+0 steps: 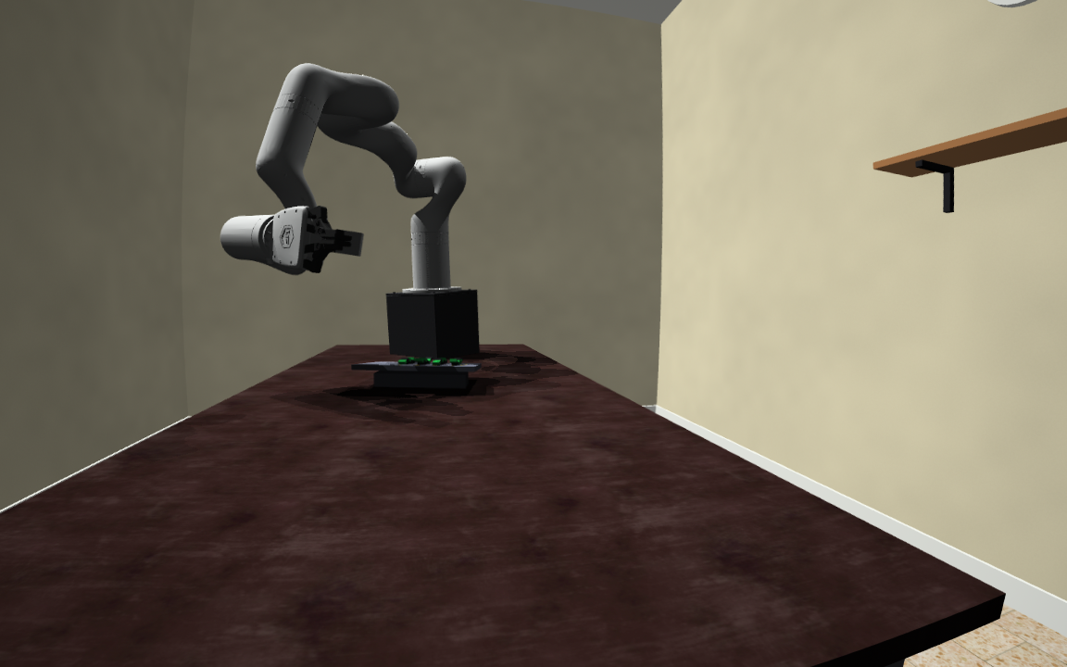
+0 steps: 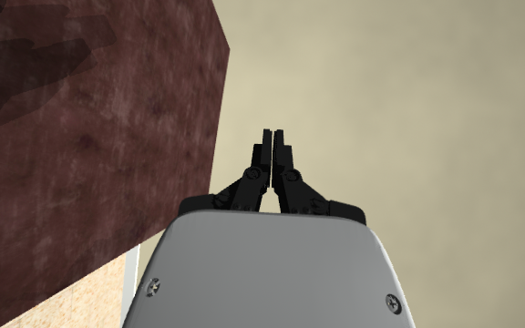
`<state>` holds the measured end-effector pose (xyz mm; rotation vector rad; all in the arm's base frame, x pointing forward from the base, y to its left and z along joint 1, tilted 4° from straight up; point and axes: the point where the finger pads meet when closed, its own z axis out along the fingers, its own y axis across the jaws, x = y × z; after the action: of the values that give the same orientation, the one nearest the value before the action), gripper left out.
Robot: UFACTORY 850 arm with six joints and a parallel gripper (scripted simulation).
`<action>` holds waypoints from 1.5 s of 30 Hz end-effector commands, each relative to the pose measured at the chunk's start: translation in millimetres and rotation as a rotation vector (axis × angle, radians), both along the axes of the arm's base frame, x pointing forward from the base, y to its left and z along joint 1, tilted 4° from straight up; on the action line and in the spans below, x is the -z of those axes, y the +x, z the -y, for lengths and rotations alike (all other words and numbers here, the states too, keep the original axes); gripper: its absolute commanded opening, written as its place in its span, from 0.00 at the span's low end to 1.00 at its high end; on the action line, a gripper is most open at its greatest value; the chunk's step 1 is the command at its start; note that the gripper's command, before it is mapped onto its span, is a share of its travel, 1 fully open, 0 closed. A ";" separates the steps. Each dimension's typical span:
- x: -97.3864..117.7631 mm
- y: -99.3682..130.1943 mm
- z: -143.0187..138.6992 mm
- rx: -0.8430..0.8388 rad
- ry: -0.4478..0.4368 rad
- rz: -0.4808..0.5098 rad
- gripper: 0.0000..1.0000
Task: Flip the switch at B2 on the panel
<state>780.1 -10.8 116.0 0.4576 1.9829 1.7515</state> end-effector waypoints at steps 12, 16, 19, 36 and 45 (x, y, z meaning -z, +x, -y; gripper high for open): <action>72.7 -133.1 -109.7 -0.546 -0.516 -0.138 0.00; 80.4 -151.0 -113.7 -0.639 -0.610 -0.136 0.00; 87.3 -167.7 -115.7 -0.715 -0.690 -0.124 0.00; 107.3 -232.5 -101.7 -1.195 -1.206 0.127 0.00; 102.1 -234.7 -100.1 -1.390 -1.408 0.349 0.00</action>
<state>546.1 89.7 11.4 -1.6497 2.7605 0.3802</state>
